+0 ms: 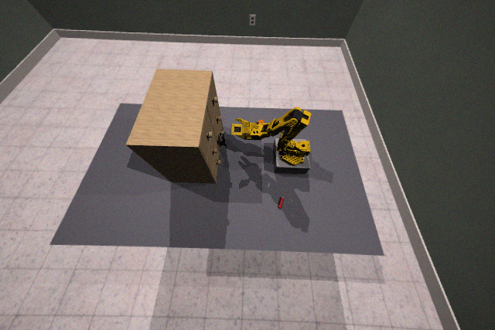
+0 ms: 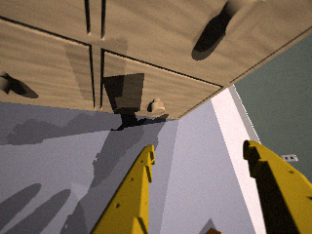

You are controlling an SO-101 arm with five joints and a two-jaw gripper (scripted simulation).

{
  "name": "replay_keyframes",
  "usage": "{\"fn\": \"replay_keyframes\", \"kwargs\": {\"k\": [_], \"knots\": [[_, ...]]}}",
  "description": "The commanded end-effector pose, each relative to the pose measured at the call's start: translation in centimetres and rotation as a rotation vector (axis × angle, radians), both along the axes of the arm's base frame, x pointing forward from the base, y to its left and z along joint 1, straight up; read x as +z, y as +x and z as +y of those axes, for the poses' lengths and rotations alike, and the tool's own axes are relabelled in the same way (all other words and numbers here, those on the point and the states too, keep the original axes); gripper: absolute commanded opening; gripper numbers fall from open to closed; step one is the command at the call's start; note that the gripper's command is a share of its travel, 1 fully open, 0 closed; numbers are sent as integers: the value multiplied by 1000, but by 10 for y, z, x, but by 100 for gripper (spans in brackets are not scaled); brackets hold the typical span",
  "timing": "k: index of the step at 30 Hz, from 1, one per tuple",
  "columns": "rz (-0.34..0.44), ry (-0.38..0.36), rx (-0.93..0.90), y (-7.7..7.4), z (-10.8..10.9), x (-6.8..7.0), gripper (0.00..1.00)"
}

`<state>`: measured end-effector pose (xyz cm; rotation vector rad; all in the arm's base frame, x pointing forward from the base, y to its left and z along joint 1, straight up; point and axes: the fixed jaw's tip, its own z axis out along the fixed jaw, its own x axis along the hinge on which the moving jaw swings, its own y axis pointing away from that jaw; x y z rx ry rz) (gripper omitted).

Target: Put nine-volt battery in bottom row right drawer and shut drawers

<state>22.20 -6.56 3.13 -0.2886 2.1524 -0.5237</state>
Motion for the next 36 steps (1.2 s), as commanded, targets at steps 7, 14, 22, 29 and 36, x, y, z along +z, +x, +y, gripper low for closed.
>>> {"fn": "replay_keyframes", "kwargs": {"k": [7,14,22,29,36], "knots": [[-45,-92,3,-4,-9,-4,33],[-83,-173,6,-7,-14,-3,31],[-112,-245,6,-11,-19,-1,29],[-121,-269,5,-12,-20,0,27],[-121,-269,5,-12,-20,0,25]]}}
